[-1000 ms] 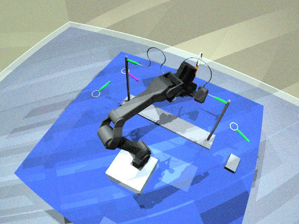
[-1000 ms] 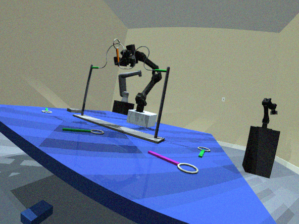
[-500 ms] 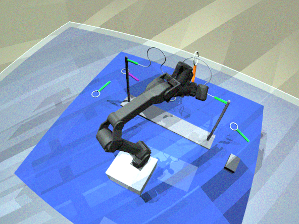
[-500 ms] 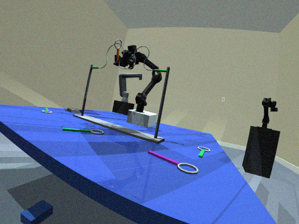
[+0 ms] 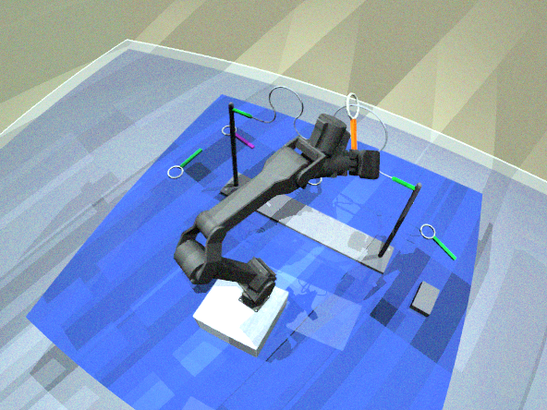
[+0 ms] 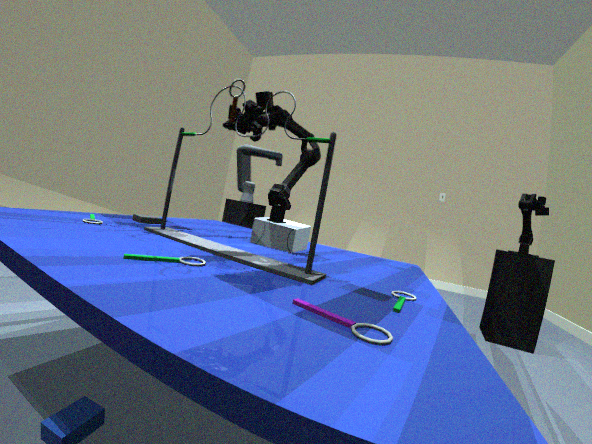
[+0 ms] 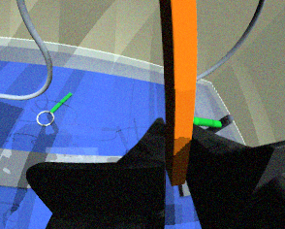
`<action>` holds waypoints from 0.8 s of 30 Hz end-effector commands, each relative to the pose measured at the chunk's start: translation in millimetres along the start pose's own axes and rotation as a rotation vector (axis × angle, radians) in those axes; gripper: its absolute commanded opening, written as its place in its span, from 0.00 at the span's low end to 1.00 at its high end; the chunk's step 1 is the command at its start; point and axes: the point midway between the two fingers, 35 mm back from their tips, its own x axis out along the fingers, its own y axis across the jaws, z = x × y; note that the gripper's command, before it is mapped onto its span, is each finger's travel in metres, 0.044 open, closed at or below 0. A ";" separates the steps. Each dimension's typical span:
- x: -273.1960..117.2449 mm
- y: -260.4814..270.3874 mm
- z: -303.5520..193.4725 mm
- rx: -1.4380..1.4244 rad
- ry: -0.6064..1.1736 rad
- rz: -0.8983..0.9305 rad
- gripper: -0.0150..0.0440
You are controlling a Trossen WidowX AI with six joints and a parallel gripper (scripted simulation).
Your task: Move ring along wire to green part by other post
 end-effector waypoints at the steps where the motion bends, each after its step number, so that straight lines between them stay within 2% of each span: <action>1: -4.0 -2.8 2.0 -0.041 -0.018 -0.034 0.00; 24: -3.9 -15.3 3.9 -0.305 -0.057 -0.212 0.00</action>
